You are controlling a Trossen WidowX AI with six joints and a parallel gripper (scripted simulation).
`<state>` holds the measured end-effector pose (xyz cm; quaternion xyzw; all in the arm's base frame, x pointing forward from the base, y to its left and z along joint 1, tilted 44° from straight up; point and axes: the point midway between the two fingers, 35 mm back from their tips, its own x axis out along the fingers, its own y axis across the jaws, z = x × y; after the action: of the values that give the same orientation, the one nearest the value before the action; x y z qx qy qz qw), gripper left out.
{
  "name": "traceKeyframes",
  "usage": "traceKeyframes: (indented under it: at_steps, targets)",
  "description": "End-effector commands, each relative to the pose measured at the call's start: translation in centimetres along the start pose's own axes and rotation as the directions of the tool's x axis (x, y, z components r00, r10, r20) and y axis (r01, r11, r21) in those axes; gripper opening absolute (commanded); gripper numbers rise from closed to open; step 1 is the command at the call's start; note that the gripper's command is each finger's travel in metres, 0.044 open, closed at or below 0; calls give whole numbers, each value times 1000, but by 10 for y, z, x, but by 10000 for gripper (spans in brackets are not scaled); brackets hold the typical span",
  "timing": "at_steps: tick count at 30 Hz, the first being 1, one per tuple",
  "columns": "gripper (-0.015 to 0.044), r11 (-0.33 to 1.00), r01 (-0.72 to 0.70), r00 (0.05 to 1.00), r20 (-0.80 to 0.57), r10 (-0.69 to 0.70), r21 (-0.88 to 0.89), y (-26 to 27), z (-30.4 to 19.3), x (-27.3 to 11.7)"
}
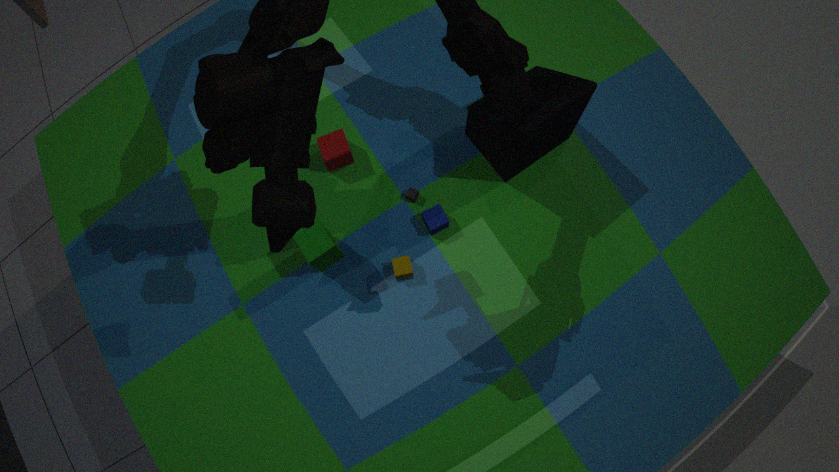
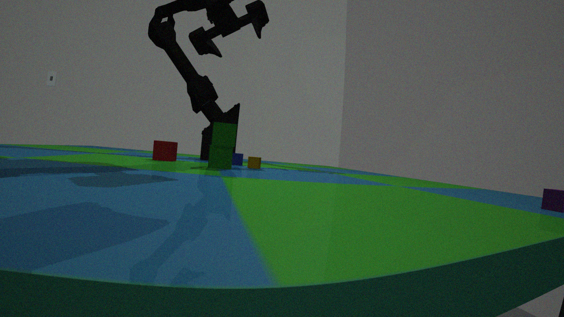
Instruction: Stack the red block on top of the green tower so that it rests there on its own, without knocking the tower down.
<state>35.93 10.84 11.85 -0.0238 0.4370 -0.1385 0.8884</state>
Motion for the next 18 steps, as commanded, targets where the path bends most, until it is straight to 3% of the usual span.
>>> traceKeyframes:
  at_steps: [1,12,18]
  targets:
    - [440,986,157,983,-84,-161,-52,-55,-13,10]
    - [440,863,436,799,-332,-501,-254,-185,-61,2]
    - [440,843,455,763,-364,-535,-286,-203,-71,-5]
